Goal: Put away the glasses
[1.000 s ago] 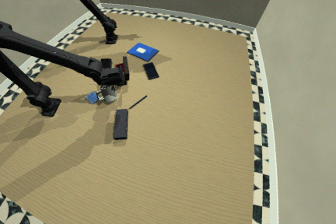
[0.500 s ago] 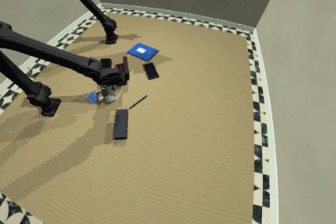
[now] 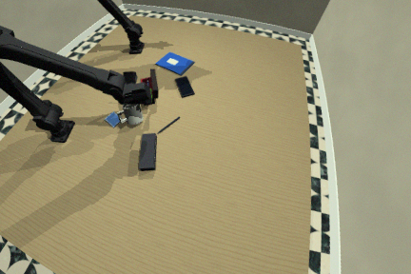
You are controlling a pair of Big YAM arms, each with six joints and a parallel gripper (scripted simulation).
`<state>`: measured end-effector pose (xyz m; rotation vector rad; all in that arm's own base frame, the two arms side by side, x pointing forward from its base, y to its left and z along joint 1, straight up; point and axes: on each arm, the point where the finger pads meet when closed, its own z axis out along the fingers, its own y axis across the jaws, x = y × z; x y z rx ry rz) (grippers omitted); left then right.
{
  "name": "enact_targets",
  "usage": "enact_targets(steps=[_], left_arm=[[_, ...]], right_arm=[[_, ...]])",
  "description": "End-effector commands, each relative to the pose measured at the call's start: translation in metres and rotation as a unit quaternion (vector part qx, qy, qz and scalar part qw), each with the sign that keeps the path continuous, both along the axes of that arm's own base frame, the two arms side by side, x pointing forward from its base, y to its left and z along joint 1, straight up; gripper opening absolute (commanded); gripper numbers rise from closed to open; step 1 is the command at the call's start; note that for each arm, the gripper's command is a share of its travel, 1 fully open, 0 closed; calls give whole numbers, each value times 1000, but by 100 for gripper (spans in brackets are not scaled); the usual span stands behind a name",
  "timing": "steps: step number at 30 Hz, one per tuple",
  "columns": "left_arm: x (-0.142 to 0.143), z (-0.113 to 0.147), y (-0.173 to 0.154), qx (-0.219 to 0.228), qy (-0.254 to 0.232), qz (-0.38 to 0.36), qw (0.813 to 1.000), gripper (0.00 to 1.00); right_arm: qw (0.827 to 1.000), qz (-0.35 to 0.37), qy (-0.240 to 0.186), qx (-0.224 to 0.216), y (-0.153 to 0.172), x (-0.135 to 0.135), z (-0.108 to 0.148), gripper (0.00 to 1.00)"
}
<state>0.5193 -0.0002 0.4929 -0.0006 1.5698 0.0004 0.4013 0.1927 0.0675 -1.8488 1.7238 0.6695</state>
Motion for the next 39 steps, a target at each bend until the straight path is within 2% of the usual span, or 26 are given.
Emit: enact_targets(steps=[1,3,5,7,9,10,12,13,15,16,18,19,22,23,24,26,27,28,29,30,32,33,35,36,37,39], left_arm=[[2,4,-5,3,-5,-5,1000,0],[2,4,-5,3,-5,-5,1000,0],[2,4,-5,3,-5,-5,1000,0],[2,4,-5,3,-5,-5,1000,0],[2,4,-5,3,-5,-5,1000,0],[2,4,-5,3,-5,-5,1000,0],[2,4,-5,3,-5,-5,1000,0],[2,4,-5,3,-5,-5,1000,0],[2,4,-5,3,-5,-5,1000,0],[2,4,-5,3,-5,-5,1000,0],[2,4,-5,3,-5,-5,1000,0],[2,4,-5,3,-5,-5,1000,0],[2,4,-5,3,-5,-5,1000,0],[2,4,-5,3,-5,-5,1000,0],[2,4,-5,3,-5,-5,1000,0],[2,4,-5,3,-5,-5,1000,0],[2,4,-5,3,-5,-5,1000,0],[2,4,-5,3,-5,-5,1000,0],[2,4,-5,3,-5,-5,1000,0],[2,4,-5,3,-5,-5,1000,0],[2,4,-5,3,-5,-5,1000,0],[2,4,-5,3,-5,-5,1000,0],[2,4,-5,3,-5,-5,1000,0],[2,4,-5,3,-5,-5,1000,0],[2,4,-5,3,-5,-5,1000,0],[2,4,-5,3,-5,-5,1000,0]], right_arm=[[1000,4,2,-19,-14,-4,-28,100],[1000,21,0,-17,0,-9,-24,100],[1000,21,0,-17,0,-9,-24,100],[1000,4,5,-21,-15,-5,-31,100],[1000,4,5,-21,-15,-5,-31,100],[1000,25,-12,-12,6,-10,-7,100],[1000,26,-4,-13,6,-13,-7,100],[1000,7,0,-19,-11,-4,-26,100],[1000,7,1,-19,-11,-5,-26,100],[1000,26,-13,-2,10,-13,10,100],[999,26,-18,-5,11,-11,12,100],[1000,9,1,-15,-7,-6,-19,100],[1000,9,-2,-14,-7,-5,-19,100],[1000,16,-4,-13,0,-1,-12,100],[999,16,-35,12,21,12,40,100],[999,18,-39,12,22,12,41,100],[1000,17,-1,-5,7,-4,-2,100],[1000,15,11,-7,1,-12,-13,100],[1000,11,13,-8,-3,-11,-14,100],[999,28,-36,2,17,10,16,100],[999,28,-39,4,18,11,19,100],[999,17,-41,17,24,14,47,100],[999,18,-44,17,25,14,49,100],[999,22,-31,8,19,10,26,100],[1000,17,-20,5,14,8,16,100],[1000,17,-20,5,14,8,16,100]])
